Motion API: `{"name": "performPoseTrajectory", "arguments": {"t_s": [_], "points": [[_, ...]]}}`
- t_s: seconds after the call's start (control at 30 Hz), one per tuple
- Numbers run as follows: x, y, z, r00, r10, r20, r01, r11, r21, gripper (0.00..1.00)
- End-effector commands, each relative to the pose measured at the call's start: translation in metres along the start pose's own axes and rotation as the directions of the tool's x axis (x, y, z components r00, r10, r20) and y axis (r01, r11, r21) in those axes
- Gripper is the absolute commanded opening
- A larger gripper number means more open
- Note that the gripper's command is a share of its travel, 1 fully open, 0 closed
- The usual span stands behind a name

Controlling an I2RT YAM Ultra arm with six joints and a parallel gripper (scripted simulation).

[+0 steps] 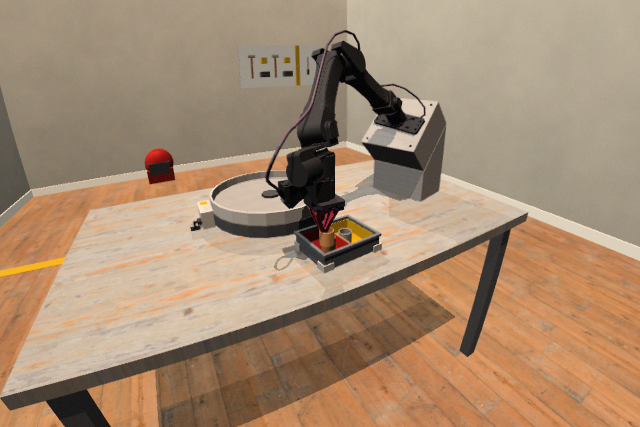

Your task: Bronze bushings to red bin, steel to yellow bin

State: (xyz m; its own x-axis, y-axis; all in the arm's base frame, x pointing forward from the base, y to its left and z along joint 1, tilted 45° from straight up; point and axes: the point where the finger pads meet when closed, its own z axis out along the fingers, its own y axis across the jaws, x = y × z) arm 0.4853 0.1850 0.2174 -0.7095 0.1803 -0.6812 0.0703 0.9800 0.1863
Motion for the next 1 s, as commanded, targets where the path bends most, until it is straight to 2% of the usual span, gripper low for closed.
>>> {"name": "performPoseTrajectory", "arguments": {"t_s": [0.0,0.73,0.83,0.97], "points": [[-0.017,0.009,-0.019,0.999,0.005,0.048,-0.004,0.999,-0.038,0.00],[-0.019,0.010,-0.017,0.998,0.008,0.055,-0.006,0.999,-0.041,0.00],[-0.012,0.007,-0.002,1.000,0.003,0.030,-0.002,1.000,-0.027,0.00],[-0.016,0.005,-0.001,0.999,0.009,0.040,-0.008,1.000,-0.028,0.00]]}}
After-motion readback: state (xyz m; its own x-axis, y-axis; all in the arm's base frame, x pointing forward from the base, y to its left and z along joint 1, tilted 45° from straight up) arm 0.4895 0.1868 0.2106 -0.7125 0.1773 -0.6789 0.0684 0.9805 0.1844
